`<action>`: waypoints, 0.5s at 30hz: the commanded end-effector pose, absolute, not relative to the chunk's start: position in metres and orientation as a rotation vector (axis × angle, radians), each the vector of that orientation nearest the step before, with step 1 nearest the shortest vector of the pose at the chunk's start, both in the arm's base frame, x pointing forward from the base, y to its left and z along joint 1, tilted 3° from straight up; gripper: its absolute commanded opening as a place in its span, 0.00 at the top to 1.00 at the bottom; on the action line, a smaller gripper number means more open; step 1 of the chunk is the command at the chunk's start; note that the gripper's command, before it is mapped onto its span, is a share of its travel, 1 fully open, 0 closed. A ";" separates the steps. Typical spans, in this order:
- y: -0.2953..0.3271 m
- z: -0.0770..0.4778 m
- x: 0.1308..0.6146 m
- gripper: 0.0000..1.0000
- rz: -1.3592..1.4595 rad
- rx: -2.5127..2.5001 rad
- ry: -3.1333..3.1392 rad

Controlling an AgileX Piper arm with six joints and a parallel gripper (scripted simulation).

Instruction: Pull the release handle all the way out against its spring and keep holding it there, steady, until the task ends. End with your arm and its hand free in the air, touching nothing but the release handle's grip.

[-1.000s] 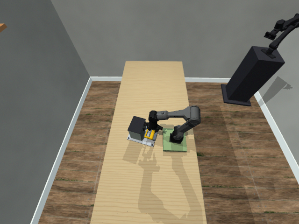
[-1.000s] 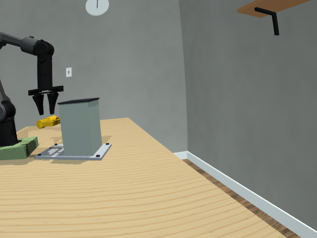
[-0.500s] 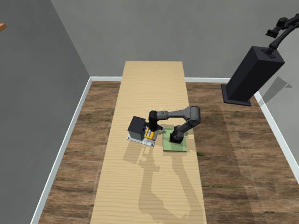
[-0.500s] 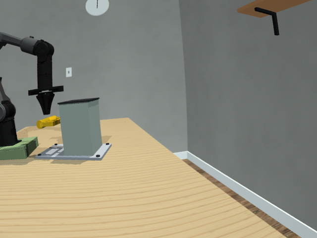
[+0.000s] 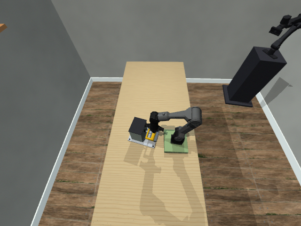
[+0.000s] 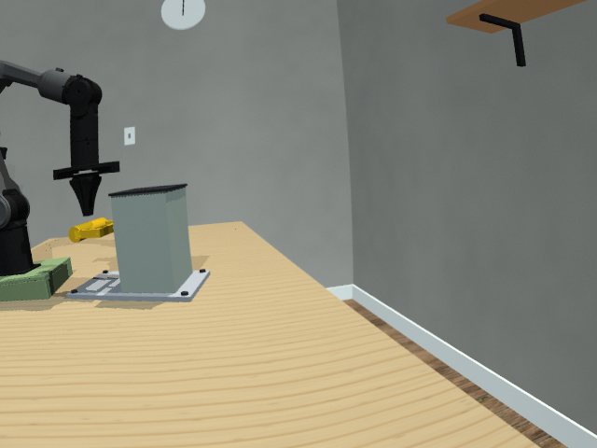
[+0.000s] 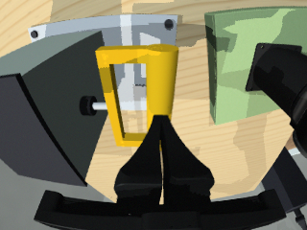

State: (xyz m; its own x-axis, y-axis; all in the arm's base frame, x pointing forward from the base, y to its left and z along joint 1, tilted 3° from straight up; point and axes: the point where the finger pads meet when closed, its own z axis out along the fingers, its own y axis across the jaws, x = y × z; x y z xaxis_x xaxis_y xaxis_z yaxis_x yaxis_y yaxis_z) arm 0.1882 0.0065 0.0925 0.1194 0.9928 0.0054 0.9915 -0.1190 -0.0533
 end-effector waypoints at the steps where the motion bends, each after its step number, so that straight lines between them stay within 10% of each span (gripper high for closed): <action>1: 0.006 0.092 0.188 1.00 0.052 -2.317 -2.056; 2: 0.006 0.092 0.188 1.00 0.052 -2.317 -2.056; 3: 0.006 0.092 0.188 0.29 0.052 -2.317 -2.056; 15: 0.006 0.092 0.188 0.29 0.052 -2.317 -2.056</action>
